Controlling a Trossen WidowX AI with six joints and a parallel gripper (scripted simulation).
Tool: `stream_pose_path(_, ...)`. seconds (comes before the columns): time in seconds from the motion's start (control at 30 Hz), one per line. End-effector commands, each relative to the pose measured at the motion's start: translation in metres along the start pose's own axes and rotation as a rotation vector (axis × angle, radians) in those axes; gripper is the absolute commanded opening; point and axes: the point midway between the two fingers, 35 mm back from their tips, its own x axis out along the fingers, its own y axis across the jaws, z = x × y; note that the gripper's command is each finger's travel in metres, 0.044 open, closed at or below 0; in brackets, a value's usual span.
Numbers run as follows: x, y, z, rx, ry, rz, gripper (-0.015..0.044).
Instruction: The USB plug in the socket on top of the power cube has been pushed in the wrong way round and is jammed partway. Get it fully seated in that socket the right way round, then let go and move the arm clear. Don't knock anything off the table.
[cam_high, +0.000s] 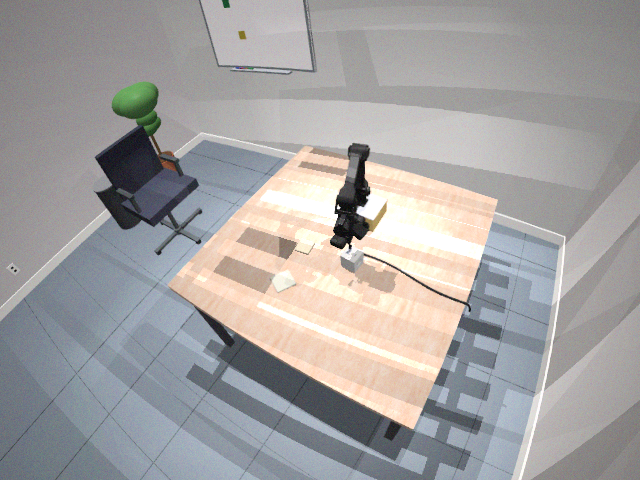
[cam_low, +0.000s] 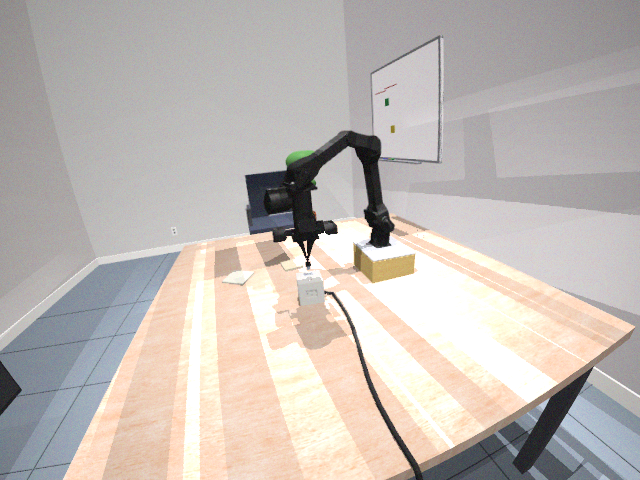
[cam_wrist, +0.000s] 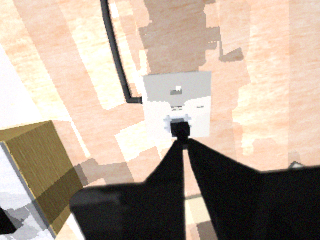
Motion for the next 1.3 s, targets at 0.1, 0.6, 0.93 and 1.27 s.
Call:
stream_pose_path(0.1,0.0005,0.0,-0.0003,0.002,0.002,0.0,0.0)
stream_pose_path(0.6,0.0022,-0.0002,-0.0013,0.006,0.008,0.0,0.0)
stream_pose_path(0.93,0.0034,-0.0003,-0.002,0.009,0.012,0.0,0.0)
stream_pose_path(1.27,0.0046,-0.0004,-0.0027,0.012,0.017,-0.001,0.0)
